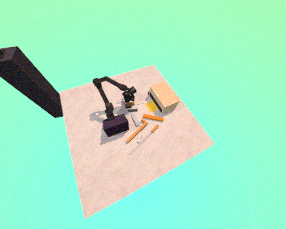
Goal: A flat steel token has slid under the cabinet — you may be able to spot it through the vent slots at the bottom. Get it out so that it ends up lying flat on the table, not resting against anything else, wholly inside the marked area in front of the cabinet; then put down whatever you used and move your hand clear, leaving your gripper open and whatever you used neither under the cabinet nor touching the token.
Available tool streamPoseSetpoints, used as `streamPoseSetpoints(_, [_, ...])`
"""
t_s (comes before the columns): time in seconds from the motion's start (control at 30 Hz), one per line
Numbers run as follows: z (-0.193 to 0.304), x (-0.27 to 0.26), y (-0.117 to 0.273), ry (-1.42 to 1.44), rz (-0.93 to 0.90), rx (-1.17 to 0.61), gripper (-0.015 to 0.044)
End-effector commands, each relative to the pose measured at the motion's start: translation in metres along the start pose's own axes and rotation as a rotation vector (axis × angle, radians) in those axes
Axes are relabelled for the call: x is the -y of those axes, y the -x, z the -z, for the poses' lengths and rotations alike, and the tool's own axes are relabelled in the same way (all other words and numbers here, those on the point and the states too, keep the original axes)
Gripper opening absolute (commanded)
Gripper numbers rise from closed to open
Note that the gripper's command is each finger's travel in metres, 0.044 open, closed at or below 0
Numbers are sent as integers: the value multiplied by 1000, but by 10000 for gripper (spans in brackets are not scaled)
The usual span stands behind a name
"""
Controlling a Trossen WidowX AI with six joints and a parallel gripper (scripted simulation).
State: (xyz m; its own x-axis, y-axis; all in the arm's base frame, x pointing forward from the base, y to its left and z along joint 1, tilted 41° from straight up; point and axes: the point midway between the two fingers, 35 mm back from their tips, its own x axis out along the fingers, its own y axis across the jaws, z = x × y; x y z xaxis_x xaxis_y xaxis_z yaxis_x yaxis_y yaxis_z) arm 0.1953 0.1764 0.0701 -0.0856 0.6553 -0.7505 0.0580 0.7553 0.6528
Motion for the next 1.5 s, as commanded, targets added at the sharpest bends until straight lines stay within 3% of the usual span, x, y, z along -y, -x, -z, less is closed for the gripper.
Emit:
streamPoseSetpoints(0.0, [0,0,0,1,0,0,191])
streamPoseSetpoints(0.07, [0,0,0,1,0,0,139])
streamPoseSetpoints(0.33, [0,0,0,1,0,0,85])
streamPoseSetpoints(0.47, [0,0,0,1,0,0,0])
streamPoseSetpoints(1.47, [-31,-2,1,12,-2,1,0])
